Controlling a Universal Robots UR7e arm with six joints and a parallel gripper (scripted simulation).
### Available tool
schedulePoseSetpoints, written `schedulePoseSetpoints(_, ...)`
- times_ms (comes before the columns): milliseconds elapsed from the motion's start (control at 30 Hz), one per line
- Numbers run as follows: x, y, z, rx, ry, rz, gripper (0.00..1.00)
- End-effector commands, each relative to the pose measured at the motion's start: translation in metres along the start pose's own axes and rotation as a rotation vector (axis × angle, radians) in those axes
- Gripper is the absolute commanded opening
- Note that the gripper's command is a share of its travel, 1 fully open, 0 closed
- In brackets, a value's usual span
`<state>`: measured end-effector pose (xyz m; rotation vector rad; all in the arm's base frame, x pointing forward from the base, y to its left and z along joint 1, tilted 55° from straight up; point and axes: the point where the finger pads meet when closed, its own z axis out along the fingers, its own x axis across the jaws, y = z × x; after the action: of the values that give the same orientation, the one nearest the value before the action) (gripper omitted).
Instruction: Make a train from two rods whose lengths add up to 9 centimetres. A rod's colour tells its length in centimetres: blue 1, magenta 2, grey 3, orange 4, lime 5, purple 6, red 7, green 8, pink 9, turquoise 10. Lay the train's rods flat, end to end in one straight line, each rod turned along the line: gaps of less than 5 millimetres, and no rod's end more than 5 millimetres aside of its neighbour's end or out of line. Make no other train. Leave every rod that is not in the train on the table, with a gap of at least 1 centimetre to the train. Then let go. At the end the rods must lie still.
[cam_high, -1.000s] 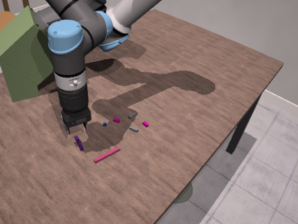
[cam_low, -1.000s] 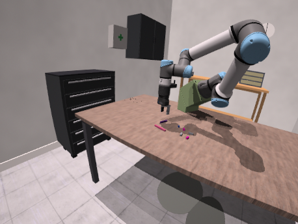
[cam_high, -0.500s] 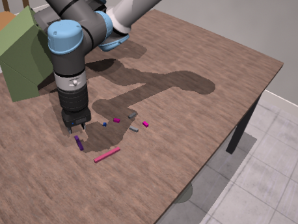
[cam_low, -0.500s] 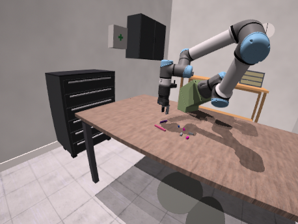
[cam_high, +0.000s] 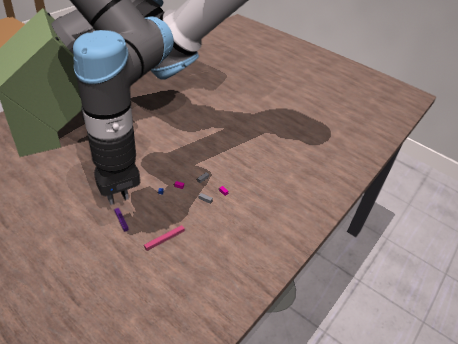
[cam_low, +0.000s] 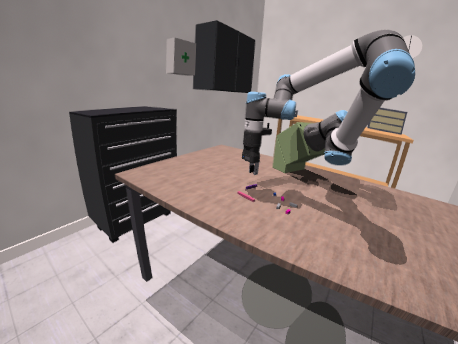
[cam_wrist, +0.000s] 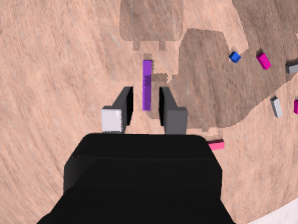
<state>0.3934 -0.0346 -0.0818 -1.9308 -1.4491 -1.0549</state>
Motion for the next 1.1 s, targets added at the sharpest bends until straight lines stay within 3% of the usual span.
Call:
schedulePoseSetpoints(0, -0.0002, 0.0003, -0.0004, -0.001, -0.001, 0.000, 0.54)
schedulePoseSetpoints(1067, -0.0002, 0.0004, 0.0083, -0.001, -0.001, 0.000, 0.54)
